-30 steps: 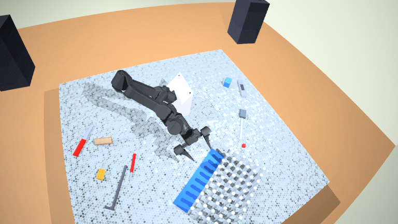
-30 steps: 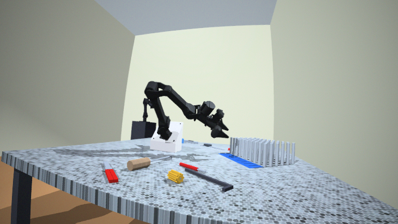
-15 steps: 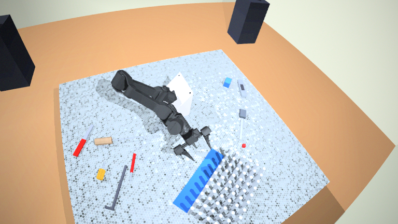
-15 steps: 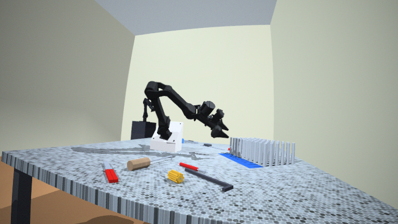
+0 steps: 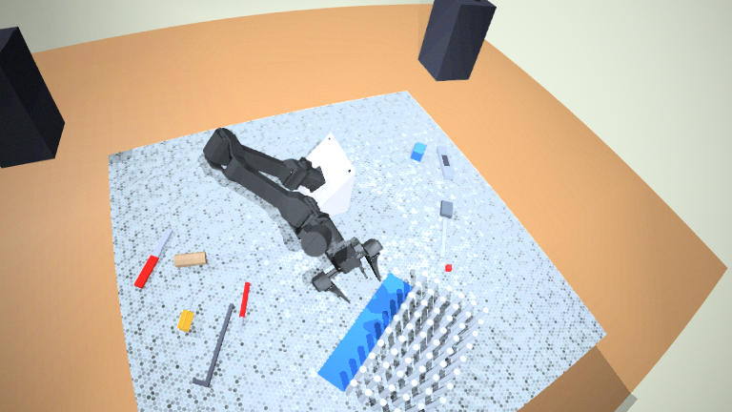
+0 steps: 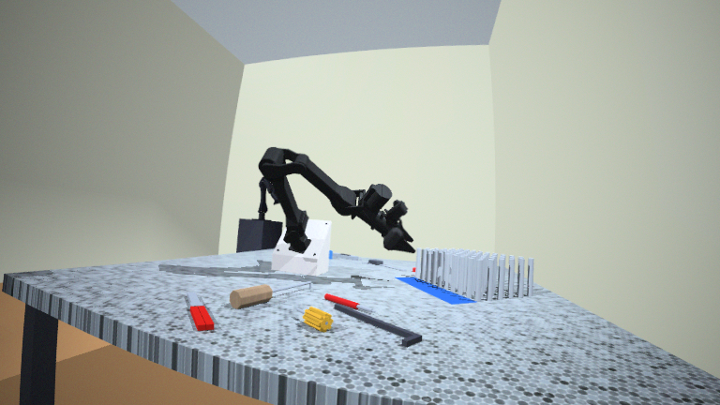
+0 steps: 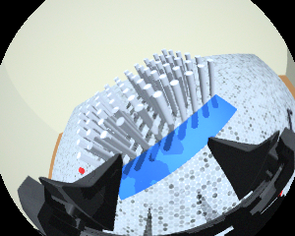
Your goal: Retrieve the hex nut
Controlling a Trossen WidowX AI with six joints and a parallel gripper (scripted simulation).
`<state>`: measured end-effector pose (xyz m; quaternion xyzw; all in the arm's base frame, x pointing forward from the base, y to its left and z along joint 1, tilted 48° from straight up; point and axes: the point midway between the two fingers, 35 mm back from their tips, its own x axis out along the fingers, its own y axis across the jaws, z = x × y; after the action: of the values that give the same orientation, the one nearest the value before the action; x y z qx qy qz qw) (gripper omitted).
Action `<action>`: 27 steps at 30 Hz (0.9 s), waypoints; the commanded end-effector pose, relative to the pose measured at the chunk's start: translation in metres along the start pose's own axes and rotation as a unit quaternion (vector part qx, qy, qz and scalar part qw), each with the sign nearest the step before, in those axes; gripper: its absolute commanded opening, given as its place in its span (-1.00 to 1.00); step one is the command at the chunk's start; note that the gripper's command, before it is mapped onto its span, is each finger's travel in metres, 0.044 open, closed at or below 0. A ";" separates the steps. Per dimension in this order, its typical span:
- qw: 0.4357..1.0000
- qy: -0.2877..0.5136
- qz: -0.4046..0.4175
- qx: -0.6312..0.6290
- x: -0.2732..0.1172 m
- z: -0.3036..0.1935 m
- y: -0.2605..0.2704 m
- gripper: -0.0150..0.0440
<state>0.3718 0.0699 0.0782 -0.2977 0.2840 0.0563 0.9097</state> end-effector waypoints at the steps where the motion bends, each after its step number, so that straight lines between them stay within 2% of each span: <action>1: 0.997 0.023 -0.034 -0.070 -0.001 0.007 -0.050 1.00; 6: 0.979 0.075 -0.062 -0.178 -0.014 0.003 -0.114 1.00; 12: 0.939 0.147 -0.075 -0.301 -0.048 -0.009 -0.188 1.00; 20: 0.867 0.248 -0.057 -0.428 -0.114 -0.038 -0.264 1.00; 27: 0.794 0.349 -0.004 -0.498 -0.188 -0.079 -0.310 1.00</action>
<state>0.3060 -0.1848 0.2613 -0.6917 0.4659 0.0562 0.5490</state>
